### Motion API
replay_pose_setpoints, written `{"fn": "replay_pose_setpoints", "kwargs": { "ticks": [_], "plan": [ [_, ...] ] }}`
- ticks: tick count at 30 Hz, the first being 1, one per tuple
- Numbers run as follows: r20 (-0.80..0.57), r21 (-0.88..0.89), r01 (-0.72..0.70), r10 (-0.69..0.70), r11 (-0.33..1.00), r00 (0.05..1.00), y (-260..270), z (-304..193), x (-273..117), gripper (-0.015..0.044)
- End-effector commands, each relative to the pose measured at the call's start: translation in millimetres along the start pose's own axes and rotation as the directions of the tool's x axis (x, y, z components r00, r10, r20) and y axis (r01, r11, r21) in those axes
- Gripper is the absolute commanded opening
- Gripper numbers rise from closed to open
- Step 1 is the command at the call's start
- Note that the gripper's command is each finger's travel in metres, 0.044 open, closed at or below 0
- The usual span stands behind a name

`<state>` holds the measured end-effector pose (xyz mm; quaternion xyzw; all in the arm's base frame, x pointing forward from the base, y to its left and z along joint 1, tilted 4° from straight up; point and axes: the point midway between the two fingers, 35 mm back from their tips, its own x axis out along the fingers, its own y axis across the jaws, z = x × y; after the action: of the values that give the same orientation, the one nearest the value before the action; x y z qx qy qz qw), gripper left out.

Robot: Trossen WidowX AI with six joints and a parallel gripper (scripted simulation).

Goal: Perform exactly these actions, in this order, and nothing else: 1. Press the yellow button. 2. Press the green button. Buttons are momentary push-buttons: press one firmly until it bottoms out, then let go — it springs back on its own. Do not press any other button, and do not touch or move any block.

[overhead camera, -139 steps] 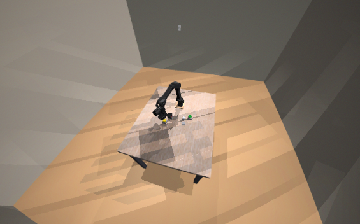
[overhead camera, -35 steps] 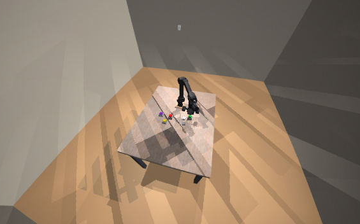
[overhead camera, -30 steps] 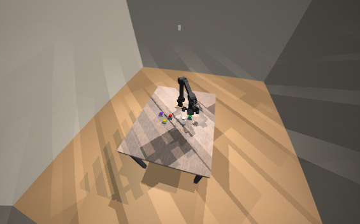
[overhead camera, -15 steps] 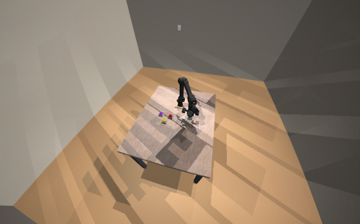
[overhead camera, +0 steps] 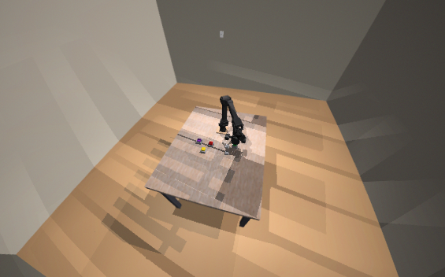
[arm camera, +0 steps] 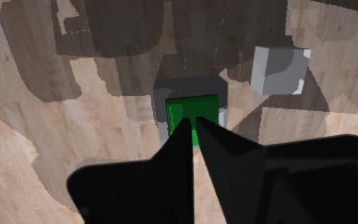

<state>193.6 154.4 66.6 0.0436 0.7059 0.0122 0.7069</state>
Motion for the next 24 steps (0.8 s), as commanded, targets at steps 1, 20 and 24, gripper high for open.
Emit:
{"fn": "replay_pose_setpoints", "kwargs": {
  "ticks": [1,20,24],
  "plan": [
    [-0.008,0.004,0.006,-0.006,1.000,1.000,-0.7,-0.8,2.3,0.0020],
    [-0.007,0.004,0.005,-0.005,1.000,1.000,10.0,15.4,-47.7,0.0125],
    [-0.004,0.004,0.004,-0.004,1.000,1.000,24.7,39.8,-73.0,0.0230]
  ]
}}
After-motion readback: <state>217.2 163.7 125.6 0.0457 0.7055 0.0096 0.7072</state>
